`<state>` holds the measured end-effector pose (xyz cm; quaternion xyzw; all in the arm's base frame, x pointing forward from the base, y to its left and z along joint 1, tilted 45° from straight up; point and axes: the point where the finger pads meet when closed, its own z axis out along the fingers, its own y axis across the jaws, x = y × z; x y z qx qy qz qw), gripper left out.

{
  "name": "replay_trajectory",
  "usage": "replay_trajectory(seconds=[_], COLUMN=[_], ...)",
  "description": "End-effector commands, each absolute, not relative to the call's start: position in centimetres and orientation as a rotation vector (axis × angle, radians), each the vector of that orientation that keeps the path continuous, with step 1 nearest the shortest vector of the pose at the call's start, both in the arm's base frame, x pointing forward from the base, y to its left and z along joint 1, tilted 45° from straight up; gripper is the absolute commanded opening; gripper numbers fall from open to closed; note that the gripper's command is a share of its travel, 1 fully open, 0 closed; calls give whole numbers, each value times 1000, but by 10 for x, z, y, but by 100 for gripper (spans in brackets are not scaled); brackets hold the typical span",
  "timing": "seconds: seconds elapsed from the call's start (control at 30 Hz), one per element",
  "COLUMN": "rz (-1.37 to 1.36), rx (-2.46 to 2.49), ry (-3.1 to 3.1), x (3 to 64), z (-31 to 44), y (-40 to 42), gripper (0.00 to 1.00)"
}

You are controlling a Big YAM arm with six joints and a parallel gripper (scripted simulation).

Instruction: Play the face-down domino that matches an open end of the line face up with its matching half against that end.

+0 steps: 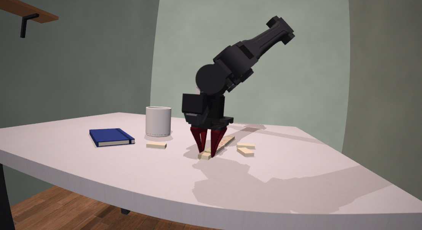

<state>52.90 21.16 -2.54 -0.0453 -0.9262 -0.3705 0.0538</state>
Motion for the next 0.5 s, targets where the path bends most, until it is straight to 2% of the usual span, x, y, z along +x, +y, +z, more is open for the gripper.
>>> replay_trajectory(seconds=[0.0,0.47], rz=[-1131,-1131], rx=[-117,-114], ry=[-2830,-2831], x=[536,536], z=[-14,-13], y=[220,220], gripper=[22,22])
